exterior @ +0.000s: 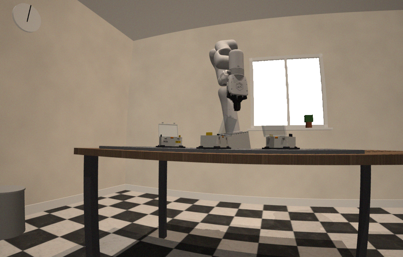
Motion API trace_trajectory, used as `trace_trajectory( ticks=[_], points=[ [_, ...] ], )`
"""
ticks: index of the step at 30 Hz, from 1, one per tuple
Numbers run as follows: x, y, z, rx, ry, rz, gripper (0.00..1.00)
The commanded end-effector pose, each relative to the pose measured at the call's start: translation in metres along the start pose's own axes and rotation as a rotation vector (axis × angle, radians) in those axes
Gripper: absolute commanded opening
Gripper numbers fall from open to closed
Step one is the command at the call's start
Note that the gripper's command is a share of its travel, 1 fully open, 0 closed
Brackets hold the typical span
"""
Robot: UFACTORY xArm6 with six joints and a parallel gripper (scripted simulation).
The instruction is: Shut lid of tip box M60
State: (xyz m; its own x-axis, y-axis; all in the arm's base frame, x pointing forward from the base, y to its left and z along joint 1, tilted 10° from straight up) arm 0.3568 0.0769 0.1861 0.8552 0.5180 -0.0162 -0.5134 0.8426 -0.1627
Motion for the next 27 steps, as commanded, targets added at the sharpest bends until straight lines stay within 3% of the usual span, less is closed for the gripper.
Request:
trace_trajectory(
  ticks=[1,18,27],
  points=[
    [-0.021,-0.014,0.002,-0.007,-0.009,-0.056,0.00],
    [-0.085,-0.054,0.002,-0.008,-0.008,-0.056,0.00],
    [-0.090,-0.057,0.002,-0.008,-0.008,-0.056,0.00]
  ],
)
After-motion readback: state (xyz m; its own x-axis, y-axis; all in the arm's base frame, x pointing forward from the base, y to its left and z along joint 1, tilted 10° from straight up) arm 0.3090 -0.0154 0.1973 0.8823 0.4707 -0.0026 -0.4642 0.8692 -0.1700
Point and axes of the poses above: the point where the finger pads meet when closed, its own z axis back along the fingers, its own y axis across the jaws, x = y × z, the point moved 6 cm from there along z, back along the fingers
